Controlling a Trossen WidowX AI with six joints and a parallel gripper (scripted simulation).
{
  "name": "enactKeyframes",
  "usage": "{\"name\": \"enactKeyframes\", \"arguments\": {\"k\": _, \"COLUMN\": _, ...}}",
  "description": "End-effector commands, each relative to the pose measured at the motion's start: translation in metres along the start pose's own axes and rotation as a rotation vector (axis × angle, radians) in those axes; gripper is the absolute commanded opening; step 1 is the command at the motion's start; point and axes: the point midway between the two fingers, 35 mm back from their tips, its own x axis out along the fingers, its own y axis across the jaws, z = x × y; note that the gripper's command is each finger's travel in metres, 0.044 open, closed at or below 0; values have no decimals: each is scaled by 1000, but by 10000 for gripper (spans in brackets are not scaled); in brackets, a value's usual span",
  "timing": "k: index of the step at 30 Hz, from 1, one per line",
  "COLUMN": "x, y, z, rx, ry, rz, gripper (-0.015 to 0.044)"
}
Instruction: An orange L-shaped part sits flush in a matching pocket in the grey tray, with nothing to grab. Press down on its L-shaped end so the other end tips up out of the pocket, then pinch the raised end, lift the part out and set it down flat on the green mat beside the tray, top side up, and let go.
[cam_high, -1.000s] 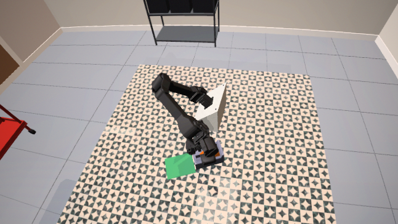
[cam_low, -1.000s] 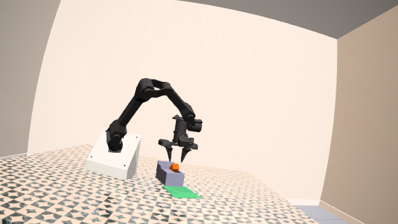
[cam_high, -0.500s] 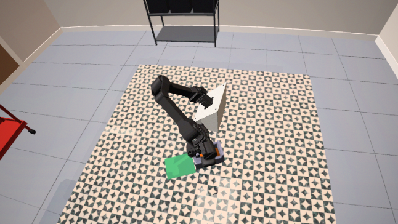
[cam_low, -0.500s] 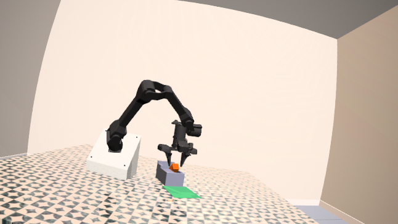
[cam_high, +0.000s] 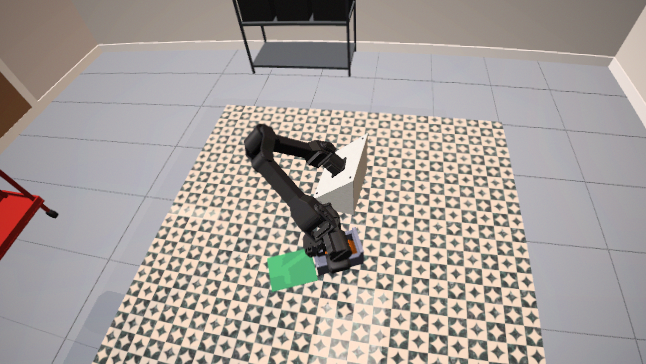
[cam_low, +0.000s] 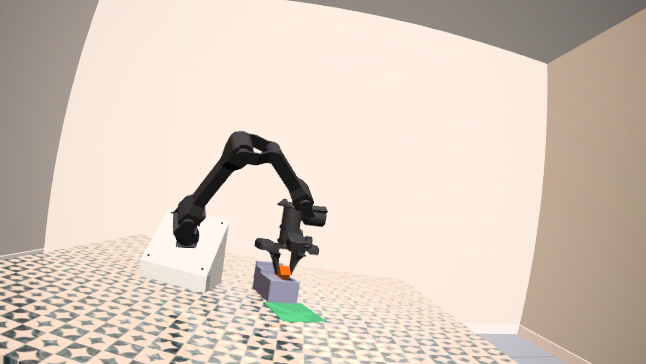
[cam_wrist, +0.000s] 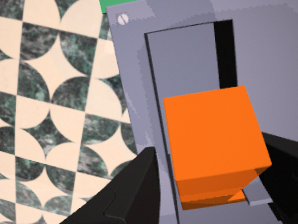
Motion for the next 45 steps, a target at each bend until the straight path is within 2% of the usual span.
{"name": "enactKeyframes", "arguments": {"k": 1, "x": 0, "y": 0, "z": 0, "rx": 1, "ry": 0, "rz": 1, "gripper": 135}}
{"name": "enactKeyframes", "arguments": {"k": 9, "x": 0, "y": 0, "z": 0, "rx": 1, "ry": 0, "rz": 1, "gripper": 82}}
{"name": "enactKeyframes", "arguments": {"k": 12, "x": 0, "y": 0, "z": 0, "rx": 1, "ry": 0, "rz": 1, "gripper": 3}}
{"name": "enactKeyframes", "arguments": {"k": 13, "x": 0, "y": 0, "z": 0, "rx": 1, "ry": 0, "rz": 1, "gripper": 0}}
{"name": "enactKeyframes", "arguments": {"k": 45, "x": -41, "y": 0, "z": -1, "rx": -8, "ry": -3, "rz": -4, "gripper": 0}}
